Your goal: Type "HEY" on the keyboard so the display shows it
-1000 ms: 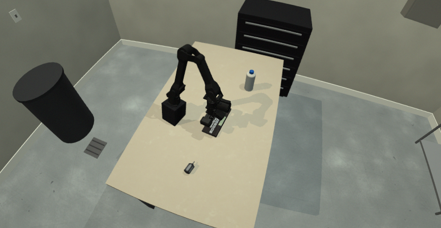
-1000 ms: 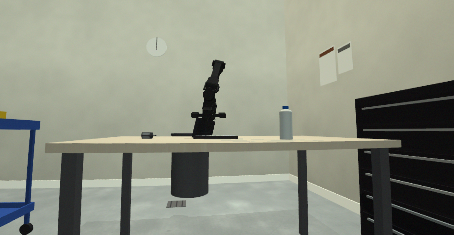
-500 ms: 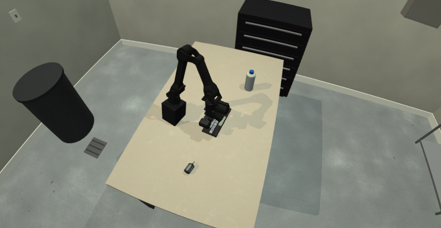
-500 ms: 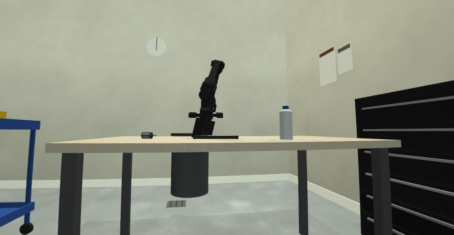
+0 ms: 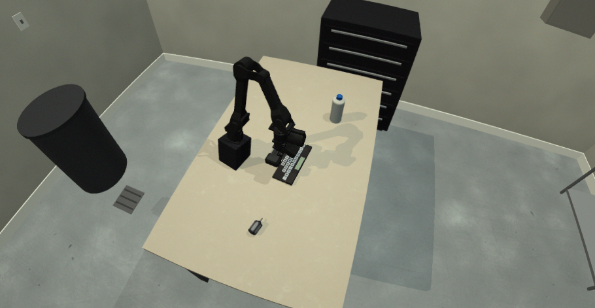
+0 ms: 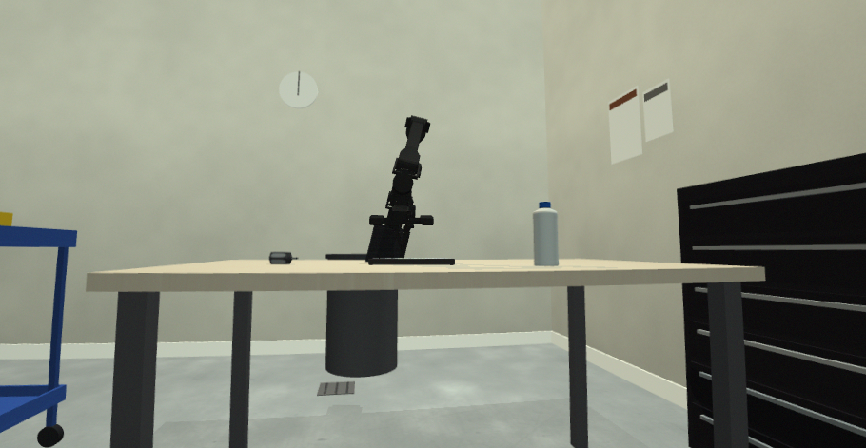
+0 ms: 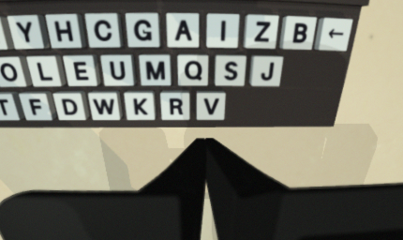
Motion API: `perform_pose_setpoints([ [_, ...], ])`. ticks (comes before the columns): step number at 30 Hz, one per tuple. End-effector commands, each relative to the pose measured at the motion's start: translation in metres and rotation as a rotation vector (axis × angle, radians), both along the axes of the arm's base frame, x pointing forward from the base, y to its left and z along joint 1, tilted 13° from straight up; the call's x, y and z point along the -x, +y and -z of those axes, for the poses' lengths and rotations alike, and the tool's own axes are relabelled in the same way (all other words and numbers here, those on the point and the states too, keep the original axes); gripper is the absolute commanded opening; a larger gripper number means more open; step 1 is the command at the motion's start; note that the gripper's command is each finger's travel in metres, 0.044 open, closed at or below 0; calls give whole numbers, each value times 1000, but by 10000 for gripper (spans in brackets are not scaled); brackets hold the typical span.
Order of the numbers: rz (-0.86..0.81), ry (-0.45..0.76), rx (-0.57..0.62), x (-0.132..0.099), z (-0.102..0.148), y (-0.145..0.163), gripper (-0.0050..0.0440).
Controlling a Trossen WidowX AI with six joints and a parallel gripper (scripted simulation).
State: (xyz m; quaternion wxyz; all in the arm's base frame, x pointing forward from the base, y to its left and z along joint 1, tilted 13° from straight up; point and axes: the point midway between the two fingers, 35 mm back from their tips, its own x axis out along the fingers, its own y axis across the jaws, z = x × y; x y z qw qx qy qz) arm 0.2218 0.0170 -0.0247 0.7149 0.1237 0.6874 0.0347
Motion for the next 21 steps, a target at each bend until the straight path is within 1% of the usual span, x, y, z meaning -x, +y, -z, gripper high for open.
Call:
perform_pose_setpoints([
  [1,5,-39,8,-9,-9,4,-50],
  [2,5,-41,8,-12,-11,10,-50],
  [4,5,-41,8,-12,-11,10,-50],
  [9,5,-41,0,-18,-24,62,-50],
  [11,5,-32,-1,-17,-25,76,-50],
  [13,5,-32,-2,-17,-26,81,-50],
  [21,5,-32,-2,-17,-26,81,-50],
])
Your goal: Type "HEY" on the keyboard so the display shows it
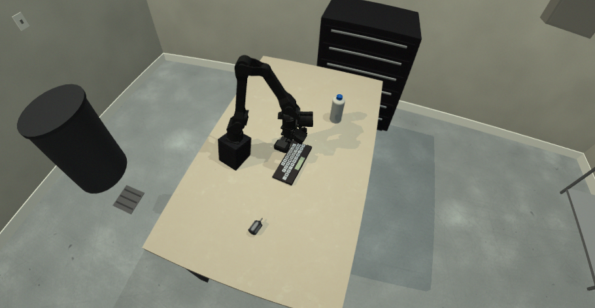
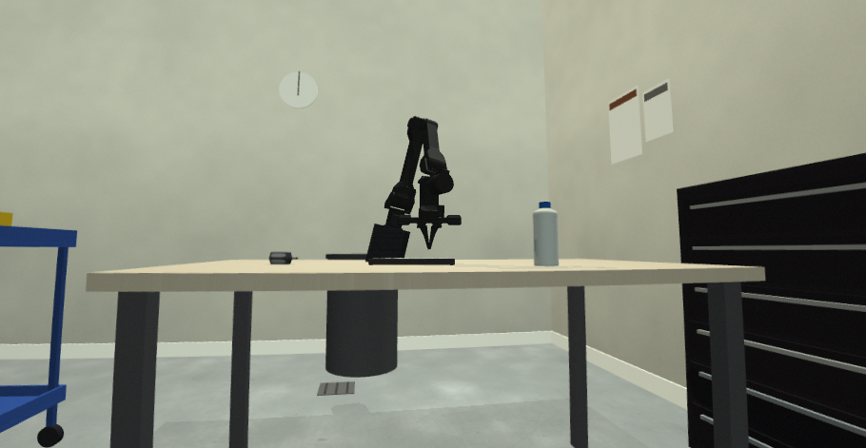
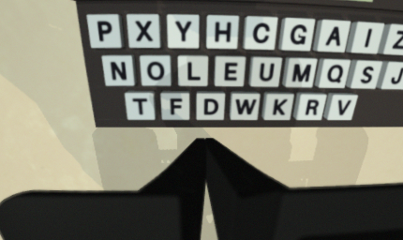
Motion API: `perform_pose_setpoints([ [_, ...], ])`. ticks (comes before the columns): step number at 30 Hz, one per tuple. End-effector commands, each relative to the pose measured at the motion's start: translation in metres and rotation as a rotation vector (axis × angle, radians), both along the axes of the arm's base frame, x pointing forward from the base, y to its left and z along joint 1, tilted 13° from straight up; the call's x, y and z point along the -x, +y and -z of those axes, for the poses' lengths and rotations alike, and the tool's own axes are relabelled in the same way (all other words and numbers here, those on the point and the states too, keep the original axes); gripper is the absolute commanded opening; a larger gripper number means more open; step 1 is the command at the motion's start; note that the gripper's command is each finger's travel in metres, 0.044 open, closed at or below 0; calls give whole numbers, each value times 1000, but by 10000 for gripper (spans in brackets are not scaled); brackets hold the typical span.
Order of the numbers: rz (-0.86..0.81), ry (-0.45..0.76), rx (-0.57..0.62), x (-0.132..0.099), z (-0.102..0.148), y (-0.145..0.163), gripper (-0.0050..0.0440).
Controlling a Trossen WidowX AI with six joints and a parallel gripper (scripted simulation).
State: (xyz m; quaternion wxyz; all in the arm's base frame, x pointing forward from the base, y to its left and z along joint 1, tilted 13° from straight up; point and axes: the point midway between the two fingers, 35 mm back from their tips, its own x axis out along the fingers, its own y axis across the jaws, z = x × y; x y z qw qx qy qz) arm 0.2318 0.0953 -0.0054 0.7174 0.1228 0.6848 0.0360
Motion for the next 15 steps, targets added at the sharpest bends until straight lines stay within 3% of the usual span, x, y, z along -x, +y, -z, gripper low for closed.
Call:
perform_pose_setpoints([
  [1,6,-17,-4,-4,-5,2,-50],
  [5,12,-14,-2,-11,-5,0,-50],
  [11,8,-17,-6,-54,-9,-15,-50],
  [15,5,-17,-5,-57,-9,-17,-50],
])
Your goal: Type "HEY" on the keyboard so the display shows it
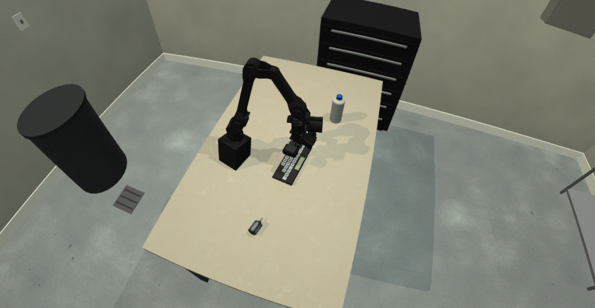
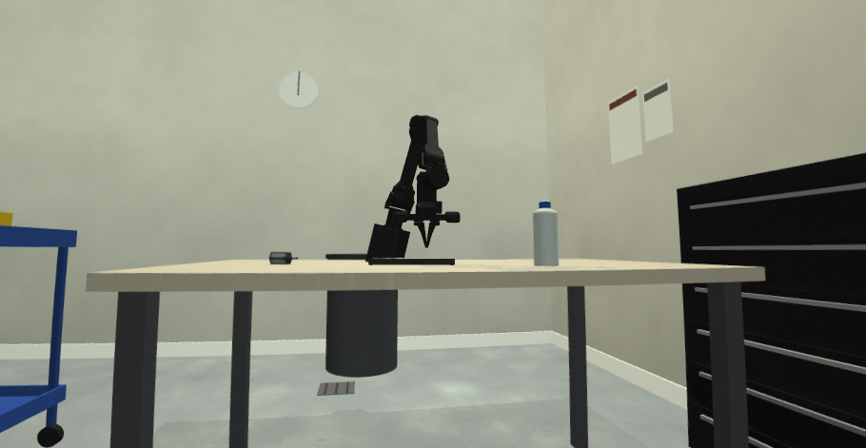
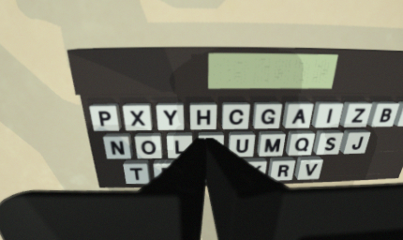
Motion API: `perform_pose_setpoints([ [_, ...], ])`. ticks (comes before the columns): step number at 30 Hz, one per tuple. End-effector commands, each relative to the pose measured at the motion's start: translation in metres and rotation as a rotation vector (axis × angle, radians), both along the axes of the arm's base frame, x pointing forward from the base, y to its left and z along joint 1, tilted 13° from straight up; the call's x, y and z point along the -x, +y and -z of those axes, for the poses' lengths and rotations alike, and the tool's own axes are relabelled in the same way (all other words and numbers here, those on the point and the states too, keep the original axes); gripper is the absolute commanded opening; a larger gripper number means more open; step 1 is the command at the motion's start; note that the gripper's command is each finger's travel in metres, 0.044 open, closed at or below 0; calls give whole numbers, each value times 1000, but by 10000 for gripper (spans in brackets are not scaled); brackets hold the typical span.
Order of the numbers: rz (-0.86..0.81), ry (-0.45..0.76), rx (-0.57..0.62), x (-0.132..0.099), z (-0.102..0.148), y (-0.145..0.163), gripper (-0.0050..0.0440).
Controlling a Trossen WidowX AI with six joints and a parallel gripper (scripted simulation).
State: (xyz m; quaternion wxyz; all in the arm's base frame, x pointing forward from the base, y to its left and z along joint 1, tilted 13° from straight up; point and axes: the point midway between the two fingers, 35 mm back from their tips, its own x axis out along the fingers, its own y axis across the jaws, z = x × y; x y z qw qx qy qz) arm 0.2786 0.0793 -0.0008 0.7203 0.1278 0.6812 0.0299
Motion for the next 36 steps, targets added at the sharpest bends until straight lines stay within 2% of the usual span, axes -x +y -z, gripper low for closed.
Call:
perform_pose_setpoints([
  [1,-12,-9,-7,-11,-4,-1,-50],
  [7,-10,6,-1,-5,14,3,-50],
  [24,-10,6,0,-6,31,7,-50],
  [36,-11,-13,-4,-11,27,7,-50],
])
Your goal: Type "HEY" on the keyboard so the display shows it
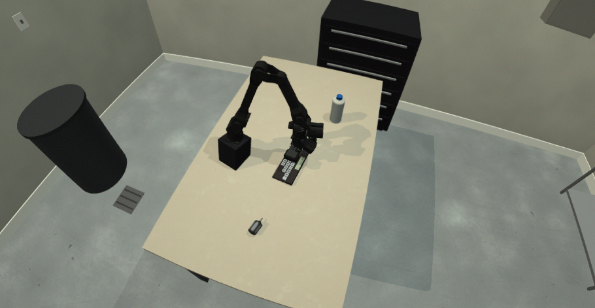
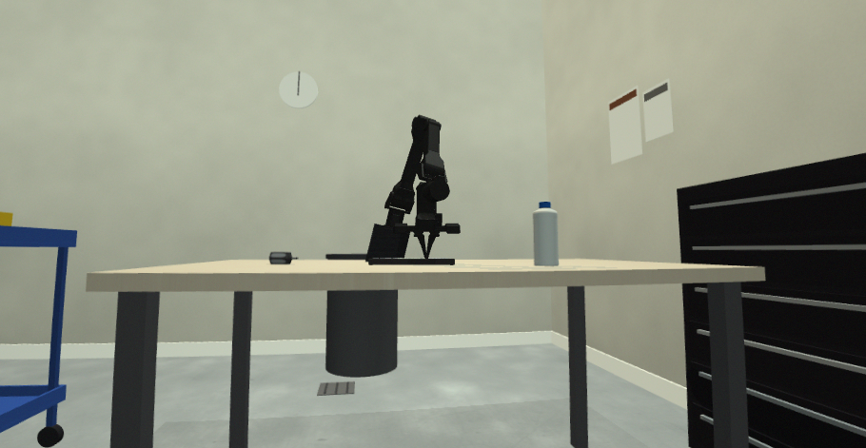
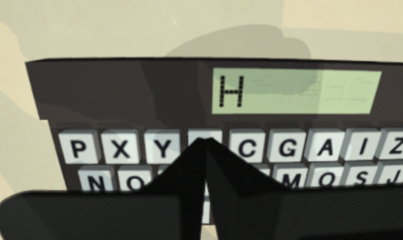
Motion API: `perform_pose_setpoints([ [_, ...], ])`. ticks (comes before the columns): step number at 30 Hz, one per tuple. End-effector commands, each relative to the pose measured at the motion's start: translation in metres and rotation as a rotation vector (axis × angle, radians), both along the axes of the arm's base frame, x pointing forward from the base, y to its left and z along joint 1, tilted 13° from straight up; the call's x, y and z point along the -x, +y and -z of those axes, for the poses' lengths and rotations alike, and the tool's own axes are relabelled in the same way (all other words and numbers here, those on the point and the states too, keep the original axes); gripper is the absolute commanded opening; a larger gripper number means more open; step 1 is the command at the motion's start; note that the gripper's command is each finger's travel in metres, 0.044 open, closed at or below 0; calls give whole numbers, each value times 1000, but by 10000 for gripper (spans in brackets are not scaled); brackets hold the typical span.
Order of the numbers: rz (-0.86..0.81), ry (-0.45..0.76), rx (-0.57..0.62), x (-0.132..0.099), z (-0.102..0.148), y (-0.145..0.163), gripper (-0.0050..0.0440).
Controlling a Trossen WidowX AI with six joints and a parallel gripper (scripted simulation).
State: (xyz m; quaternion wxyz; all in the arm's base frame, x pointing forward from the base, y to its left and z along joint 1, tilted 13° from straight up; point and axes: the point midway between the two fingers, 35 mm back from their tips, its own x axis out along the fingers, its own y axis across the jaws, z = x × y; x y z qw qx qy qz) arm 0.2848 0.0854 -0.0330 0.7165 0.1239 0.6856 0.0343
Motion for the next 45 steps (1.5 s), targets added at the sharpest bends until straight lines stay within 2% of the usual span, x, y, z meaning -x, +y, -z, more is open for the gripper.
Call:
perform_pose_setpoints([
  [1,2,-23,-3,-5,-6,1,-50],
  [20,5,-7,1,-1,1,1,-50],
  [30,2,-23,-3,-5,-4,1,-50],
  [32,2,-44,-5,-10,-17,-1,-50],
  [34,2,-44,-5,-10,-17,-1,-50],
  [38,1,-44,-7,-7,-42,-6,-50],
  [45,2,-41,-6,0,-41,-7,-50],
])
